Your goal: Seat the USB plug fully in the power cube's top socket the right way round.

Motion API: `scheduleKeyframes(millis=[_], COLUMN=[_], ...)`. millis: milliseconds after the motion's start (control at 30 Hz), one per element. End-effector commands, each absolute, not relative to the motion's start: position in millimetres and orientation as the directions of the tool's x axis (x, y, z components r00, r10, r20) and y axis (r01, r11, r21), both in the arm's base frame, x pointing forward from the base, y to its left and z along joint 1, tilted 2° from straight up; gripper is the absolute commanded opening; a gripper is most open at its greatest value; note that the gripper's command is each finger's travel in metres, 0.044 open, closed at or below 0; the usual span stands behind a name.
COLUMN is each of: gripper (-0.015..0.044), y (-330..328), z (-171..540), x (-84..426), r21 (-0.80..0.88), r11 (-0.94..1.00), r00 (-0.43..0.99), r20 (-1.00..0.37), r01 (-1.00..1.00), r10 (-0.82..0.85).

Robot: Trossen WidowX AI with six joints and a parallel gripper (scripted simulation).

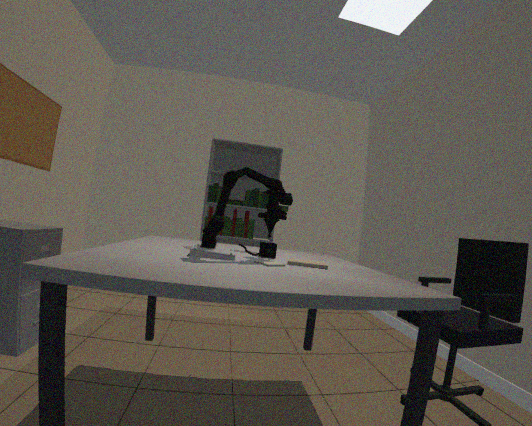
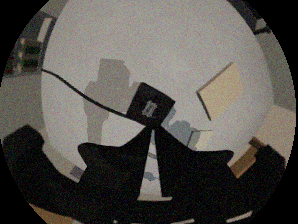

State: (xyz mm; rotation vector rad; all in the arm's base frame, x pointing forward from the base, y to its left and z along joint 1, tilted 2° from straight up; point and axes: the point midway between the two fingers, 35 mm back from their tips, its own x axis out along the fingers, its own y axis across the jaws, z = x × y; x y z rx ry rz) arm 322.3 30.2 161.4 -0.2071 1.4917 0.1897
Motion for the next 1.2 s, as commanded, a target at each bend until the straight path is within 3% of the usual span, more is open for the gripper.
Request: scheduleKeyframes(millis=[0,633,1167], gripper=[0.0,0.0,0.0], y=[30.2,30.2,30.2], z=[161.3,161.2,161.2], x=[322.4,322.4,322.4], r21=[-0.028,-0.056,-0.069], r11=[0.929,0.639,0.271], r00=[0.071,0.071,0.071], r20=[-0.997,-0.997,-0.997], r01=[-0.37,-0.767,-0.96], r10=[-0.002,-0.002,-0.002])
